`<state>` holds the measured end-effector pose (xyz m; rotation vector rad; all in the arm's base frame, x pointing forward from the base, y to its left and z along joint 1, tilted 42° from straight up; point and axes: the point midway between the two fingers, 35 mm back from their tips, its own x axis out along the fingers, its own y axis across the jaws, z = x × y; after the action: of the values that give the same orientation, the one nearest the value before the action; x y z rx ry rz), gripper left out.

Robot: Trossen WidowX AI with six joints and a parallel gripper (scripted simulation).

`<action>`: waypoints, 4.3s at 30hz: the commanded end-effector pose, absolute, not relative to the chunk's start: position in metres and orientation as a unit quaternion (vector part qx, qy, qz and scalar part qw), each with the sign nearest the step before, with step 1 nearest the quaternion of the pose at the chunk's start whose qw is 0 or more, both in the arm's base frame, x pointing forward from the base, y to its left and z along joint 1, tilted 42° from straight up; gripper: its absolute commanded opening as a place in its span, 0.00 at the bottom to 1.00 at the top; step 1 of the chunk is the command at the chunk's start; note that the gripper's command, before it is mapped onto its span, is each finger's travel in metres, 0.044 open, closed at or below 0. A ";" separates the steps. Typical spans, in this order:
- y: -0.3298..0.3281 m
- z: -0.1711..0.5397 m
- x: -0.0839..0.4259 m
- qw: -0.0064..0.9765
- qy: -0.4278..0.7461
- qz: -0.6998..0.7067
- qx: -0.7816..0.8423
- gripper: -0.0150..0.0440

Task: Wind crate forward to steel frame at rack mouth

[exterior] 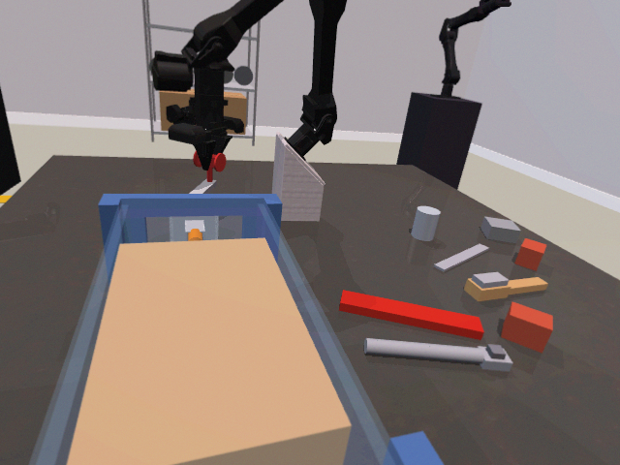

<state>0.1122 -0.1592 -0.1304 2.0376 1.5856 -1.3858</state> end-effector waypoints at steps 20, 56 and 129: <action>-0.186 -0.157 0.110 0.108 0.539 -0.470 0.690 0.25; -0.228 -0.191 0.135 0.110 0.538 -0.471 0.691 0.25; -0.251 -0.211 0.237 0.113 0.537 -0.468 0.693 0.25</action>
<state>0.2116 -0.2583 -0.2102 2.0169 1.5824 -1.4288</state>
